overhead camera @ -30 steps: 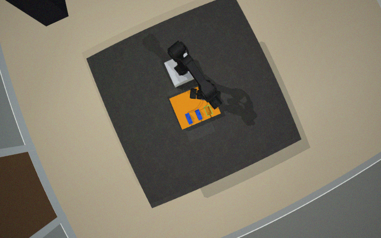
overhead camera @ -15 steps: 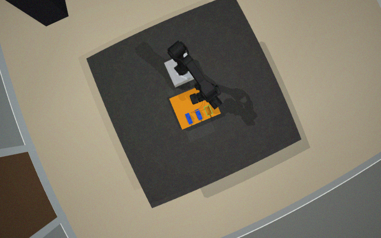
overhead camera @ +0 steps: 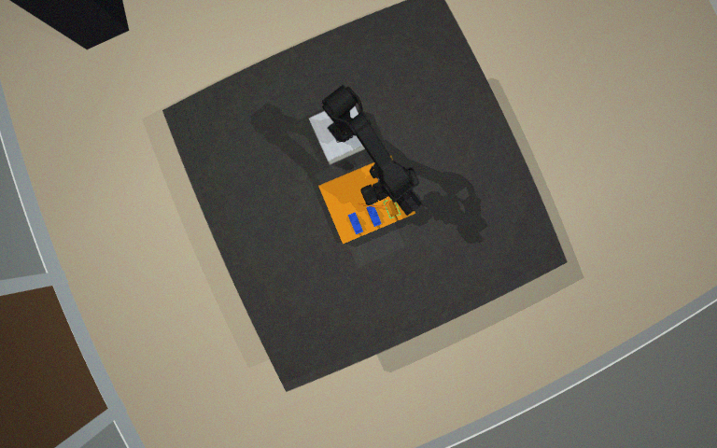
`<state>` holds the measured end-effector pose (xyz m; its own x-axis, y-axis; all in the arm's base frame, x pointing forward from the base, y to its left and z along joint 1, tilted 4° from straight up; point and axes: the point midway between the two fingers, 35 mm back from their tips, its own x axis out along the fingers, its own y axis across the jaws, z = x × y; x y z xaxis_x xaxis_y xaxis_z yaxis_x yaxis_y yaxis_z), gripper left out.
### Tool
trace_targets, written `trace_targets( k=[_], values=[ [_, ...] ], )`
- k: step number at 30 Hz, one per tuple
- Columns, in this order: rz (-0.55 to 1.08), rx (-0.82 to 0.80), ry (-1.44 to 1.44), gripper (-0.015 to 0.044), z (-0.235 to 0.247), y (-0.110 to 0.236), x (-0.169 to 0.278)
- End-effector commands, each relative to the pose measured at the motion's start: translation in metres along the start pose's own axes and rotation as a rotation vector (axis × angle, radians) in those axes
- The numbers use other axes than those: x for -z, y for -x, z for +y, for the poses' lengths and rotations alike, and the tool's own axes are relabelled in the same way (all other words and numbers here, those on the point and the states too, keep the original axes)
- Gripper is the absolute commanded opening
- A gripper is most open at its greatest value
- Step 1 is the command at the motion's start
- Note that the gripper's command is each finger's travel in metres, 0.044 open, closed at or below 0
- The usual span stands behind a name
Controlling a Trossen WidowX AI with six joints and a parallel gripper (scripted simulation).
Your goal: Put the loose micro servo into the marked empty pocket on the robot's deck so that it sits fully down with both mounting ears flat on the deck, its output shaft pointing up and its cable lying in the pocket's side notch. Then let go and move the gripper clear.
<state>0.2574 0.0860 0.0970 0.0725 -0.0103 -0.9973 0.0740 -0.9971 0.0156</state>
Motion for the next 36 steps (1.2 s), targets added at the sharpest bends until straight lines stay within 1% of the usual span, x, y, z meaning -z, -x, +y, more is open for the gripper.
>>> trace_targets(
  k=[1,17,24,36],
  values=[
    [0.013,0.000,0.000,0.0000,0.001,0.003,0.019],
    [0.017,0.000,0.000,0.0000,0.001,0.004,0.080],
    [0.017,0.000,0.000,0.0000,0.001,0.002,0.083],
    [0.018,0.000,0.000,0.0000,0.001,-0.016,0.084]
  ],
)
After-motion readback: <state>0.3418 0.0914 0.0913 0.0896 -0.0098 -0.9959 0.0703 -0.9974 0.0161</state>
